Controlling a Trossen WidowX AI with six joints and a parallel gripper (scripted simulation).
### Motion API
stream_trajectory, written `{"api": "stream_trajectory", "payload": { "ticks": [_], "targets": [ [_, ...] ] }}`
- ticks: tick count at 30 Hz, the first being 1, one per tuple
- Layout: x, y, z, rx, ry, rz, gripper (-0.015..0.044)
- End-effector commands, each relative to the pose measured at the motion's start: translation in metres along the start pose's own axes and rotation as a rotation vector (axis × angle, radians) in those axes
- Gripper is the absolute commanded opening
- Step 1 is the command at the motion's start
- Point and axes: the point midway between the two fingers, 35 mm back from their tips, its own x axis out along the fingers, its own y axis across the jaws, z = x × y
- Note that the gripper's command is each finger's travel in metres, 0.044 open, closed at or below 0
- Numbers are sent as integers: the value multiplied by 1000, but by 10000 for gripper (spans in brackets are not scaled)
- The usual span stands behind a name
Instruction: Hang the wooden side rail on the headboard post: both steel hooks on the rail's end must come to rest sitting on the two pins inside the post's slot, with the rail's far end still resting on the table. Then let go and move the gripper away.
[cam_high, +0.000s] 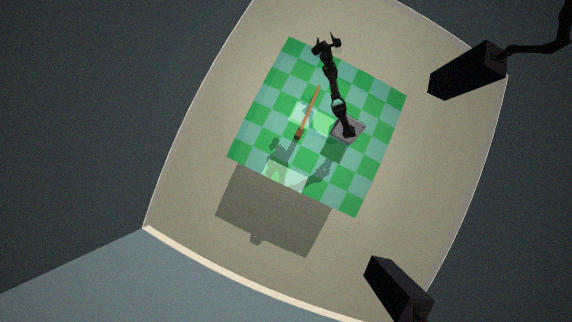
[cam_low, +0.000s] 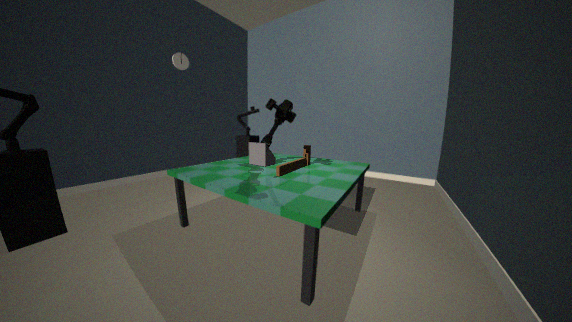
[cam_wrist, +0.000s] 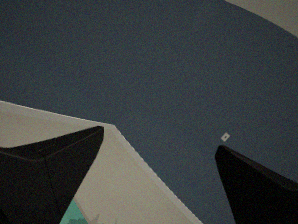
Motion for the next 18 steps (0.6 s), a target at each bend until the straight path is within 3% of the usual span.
{"api": "stream_trajectory", "payload": {
  "ticks": [1, 18],
  "targets": [
    [-1, 1, 0, -7, 1, 4, 426],
    [-95, 96, 33, -680, -49, 368, 440]
  ]
}}
